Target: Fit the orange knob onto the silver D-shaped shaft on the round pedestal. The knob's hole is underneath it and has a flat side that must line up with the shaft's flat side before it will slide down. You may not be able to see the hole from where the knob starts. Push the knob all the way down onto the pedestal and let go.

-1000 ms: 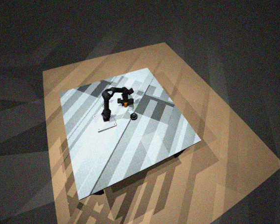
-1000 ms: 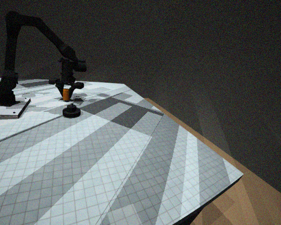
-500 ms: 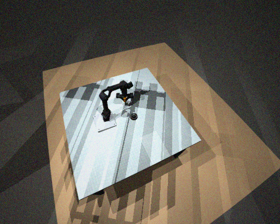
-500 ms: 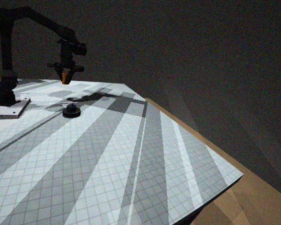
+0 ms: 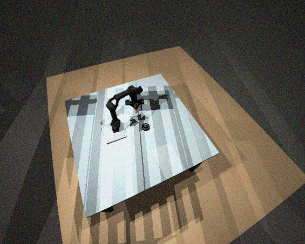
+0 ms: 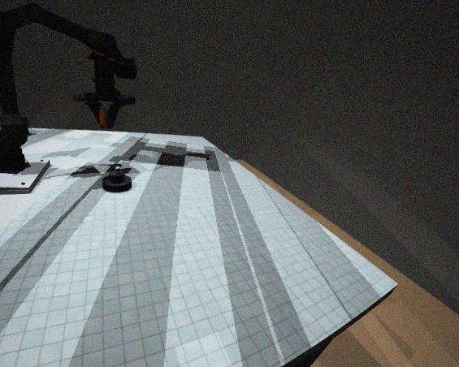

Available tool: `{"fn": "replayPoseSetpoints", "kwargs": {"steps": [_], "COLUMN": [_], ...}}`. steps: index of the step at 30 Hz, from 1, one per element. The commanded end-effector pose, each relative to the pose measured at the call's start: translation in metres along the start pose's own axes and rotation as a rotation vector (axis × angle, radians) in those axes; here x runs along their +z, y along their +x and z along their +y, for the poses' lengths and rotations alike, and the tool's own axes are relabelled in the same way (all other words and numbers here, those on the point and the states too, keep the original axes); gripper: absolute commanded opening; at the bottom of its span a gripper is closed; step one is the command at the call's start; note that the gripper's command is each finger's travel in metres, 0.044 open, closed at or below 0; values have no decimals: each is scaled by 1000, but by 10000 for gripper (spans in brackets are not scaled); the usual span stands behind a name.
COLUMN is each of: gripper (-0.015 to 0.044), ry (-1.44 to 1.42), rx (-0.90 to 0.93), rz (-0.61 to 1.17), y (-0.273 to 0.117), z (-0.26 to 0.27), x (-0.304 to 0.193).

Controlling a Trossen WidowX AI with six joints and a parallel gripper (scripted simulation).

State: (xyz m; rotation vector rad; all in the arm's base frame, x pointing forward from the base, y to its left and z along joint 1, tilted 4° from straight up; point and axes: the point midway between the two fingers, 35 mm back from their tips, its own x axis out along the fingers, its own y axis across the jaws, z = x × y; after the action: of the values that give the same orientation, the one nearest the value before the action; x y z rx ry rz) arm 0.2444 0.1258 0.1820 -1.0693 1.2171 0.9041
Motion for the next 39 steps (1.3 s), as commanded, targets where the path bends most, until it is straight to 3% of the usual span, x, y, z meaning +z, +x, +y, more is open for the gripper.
{"fn": "replayPoseSetpoints", "kwargs": {"steps": [1,39], "gripper": [0,0], "ry": [1,6], "rx": [-85,-872], "rz": [-7,-8], "y": [-10,-87], "z": [3,19], "x": [0,2]}}
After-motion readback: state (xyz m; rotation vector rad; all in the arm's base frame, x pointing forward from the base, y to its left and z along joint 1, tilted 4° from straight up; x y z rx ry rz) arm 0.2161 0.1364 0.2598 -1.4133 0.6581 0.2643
